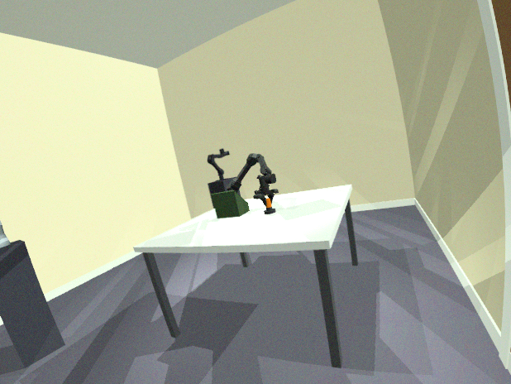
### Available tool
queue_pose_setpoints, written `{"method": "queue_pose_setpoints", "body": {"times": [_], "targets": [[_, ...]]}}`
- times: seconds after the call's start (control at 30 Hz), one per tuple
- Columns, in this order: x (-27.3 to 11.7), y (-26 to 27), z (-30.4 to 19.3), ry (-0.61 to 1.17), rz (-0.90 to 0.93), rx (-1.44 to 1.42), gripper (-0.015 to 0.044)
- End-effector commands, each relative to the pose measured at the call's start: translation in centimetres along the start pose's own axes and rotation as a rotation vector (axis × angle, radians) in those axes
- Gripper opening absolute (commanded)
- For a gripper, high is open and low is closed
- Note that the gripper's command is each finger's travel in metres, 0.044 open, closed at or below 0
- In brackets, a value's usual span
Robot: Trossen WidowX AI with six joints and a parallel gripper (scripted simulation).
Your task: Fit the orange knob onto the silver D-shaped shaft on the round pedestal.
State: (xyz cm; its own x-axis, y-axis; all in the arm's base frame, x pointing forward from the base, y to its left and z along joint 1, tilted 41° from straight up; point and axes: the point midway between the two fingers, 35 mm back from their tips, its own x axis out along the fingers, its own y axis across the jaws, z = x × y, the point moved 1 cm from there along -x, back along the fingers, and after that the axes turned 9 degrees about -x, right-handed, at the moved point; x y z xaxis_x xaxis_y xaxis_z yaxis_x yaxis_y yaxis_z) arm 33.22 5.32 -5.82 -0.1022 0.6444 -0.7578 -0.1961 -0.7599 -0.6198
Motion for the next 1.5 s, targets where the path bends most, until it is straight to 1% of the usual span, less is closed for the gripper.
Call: {"method": "queue_pose_setpoints", "body": {"times": [0.0, 0.13, 0.7, 0.93, 0.97, 1.07, 1.1, 1.47], "targets": [[0.0, 0.0, 0.0, 0.000, 0.000, 0.001, 0.0000], [0.0, 0.0, 0.0, 0.000, 0.000, 0.001, 0.0000], [0.0, 0.0, 0.0, 0.000, 0.000, 0.001, 0.0440], [-0.4, 0.0, -0.1, 0.002, 0.002, 0.002, 0.0440], [-1.6, 0.0, -0.2, 0.007, 0.006, 0.005, 0.0440], [-8.0, 0.0, -0.1, 0.031, 0.028, 0.024, 0.0440], [-9.2, 0.0, 0.1, 0.034, 0.031, 0.028, 0.0440], [-9.6, 0.1, -0.2, 0.036, 0.033, 0.030, 0.0440]]}}
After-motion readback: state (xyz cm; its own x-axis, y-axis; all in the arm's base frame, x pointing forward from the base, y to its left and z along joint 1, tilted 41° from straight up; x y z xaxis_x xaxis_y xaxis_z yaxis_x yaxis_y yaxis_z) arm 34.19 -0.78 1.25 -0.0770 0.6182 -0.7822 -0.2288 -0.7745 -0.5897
